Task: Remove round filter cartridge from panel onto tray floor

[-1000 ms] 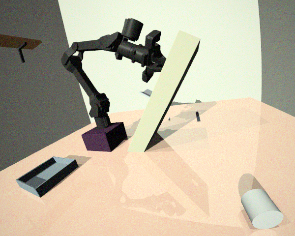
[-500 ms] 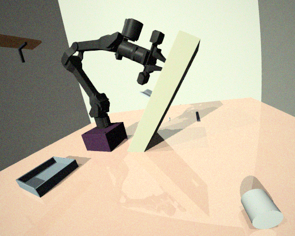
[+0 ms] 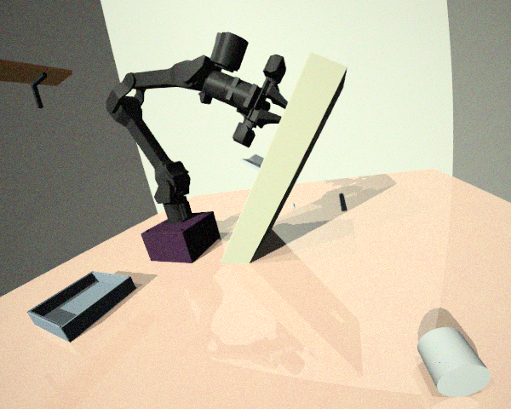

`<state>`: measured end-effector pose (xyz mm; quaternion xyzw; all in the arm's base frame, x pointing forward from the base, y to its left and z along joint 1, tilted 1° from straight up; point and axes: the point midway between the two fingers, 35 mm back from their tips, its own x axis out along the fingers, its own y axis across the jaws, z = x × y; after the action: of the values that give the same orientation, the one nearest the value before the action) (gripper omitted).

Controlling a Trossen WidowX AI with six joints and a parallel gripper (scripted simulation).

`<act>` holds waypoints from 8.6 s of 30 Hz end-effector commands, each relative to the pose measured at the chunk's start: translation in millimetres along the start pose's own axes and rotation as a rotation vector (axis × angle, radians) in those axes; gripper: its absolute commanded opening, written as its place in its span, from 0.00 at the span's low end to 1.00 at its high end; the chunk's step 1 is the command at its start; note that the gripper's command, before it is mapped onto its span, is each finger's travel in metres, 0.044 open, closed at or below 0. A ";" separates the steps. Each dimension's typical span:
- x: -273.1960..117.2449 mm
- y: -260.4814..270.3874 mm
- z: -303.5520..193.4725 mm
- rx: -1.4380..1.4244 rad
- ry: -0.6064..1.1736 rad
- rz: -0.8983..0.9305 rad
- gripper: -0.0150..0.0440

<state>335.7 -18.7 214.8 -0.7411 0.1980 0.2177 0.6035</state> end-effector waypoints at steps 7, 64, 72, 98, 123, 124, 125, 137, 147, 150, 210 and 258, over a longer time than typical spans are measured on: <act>7.7 -0.8 -1.8 0.035 0.008 -0.001 0.25; -12.8 -1.4 -0.7 0.035 0.002 0.001 0.25; -54.4 -2.0 -1.3 0.035 0.006 0.003 0.25; -66.6 53.5 11.7 0.035 0.007 0.006 0.25; -62.4 72.4 16.5 0.037 0.003 0.016 0.41; -62.7 74.6 16.8 0.036 0.006 0.009 0.41; -63.0 72.8 16.3 0.036 0.006 0.009 0.41; -72.6 -1.9 -1.3 0.035 0.007 0.004 0.45; -120.3 -60.5 -14.2 0.038 0.009 -0.021 0.89; -114.9 -51.1 -11.7 0.185 0.002 0.016 0.77; -40.6 74.8 20.9 1.773 0.318 0.388 0.77; -92.6 18.0 8.3 1.772 0.310 0.383 0.25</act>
<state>256.6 -11.5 233.7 0.0177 0.4970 -0.0198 0.8673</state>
